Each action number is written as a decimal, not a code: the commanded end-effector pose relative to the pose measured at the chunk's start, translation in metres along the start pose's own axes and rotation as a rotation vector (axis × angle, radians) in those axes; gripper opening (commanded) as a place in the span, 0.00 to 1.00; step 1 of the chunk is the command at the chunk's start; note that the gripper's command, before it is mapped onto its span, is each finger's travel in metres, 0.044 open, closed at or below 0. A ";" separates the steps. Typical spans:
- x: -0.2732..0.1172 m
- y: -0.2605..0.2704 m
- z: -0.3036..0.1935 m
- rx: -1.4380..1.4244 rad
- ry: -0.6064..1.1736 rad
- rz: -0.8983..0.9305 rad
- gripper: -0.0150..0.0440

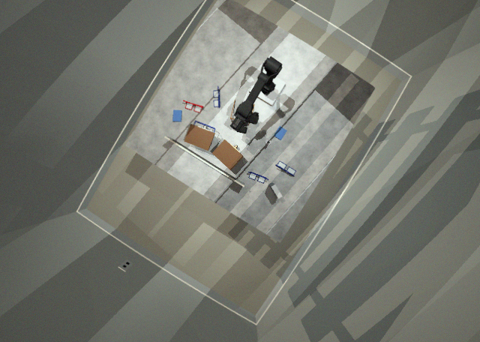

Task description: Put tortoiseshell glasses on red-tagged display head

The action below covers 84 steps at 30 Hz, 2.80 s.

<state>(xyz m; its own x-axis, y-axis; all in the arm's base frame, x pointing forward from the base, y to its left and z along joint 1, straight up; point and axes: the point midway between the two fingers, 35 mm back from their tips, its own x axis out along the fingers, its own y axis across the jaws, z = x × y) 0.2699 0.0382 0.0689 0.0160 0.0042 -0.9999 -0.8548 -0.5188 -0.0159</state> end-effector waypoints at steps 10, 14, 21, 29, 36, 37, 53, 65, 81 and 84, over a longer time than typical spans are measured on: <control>-0.020 -0.007 -0.001 -0.001 0.009 -0.021 0.59; -0.021 -0.005 -0.001 -0.001 0.007 -0.019 0.59; -0.025 0.002 0.001 0.001 0.003 -0.016 0.49; -0.021 0.001 0.000 0.001 0.003 -0.016 0.49; -0.009 0.000 0.000 0.001 0.003 -0.016 0.49; -0.008 0.000 0.000 0.001 0.003 -0.016 0.49; 0.018 0.000 -0.001 0.001 0.003 -0.016 0.49; 0.035 0.001 0.000 0.001 0.003 -0.016 0.49; 0.032 0.000 -0.001 0.004 0.009 -0.020 0.32; 0.032 0.000 -0.001 0.004 0.009 -0.020 0.29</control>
<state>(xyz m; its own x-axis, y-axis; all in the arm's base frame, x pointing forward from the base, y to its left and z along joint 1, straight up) 0.2714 0.0375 0.0371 0.0394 0.0071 -0.9992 -0.8565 -0.5148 -0.0374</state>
